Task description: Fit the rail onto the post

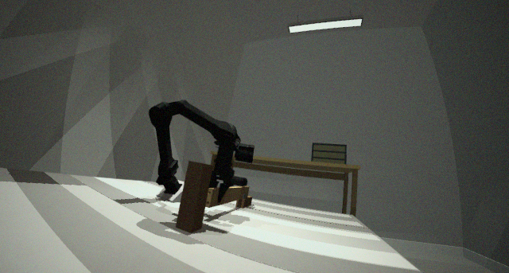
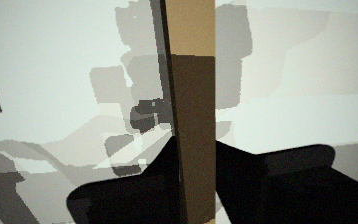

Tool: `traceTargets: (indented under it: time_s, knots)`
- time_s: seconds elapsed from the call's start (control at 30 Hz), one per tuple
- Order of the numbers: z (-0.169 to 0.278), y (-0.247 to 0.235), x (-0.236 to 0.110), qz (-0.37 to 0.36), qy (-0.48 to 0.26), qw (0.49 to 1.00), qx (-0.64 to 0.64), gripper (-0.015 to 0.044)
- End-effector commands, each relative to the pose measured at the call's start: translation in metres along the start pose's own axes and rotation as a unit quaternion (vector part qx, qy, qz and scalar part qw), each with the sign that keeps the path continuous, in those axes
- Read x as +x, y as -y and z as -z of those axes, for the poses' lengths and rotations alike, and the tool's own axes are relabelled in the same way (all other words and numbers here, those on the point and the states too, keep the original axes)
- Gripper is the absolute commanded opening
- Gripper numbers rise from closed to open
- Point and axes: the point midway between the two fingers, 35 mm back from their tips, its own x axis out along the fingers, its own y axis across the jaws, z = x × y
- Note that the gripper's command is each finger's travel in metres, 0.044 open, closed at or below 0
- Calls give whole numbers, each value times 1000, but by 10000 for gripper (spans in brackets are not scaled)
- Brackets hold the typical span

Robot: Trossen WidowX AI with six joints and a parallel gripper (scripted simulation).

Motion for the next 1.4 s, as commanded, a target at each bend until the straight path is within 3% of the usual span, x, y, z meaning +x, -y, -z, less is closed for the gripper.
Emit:
traceTargets:
  time_s: [0.0, 1.37]
  knots:
    - [1, 0, -2, 4, 1, 1000, -1, 0]
    - [14, 0, -5, 4, 1, 1000, -1, 0]
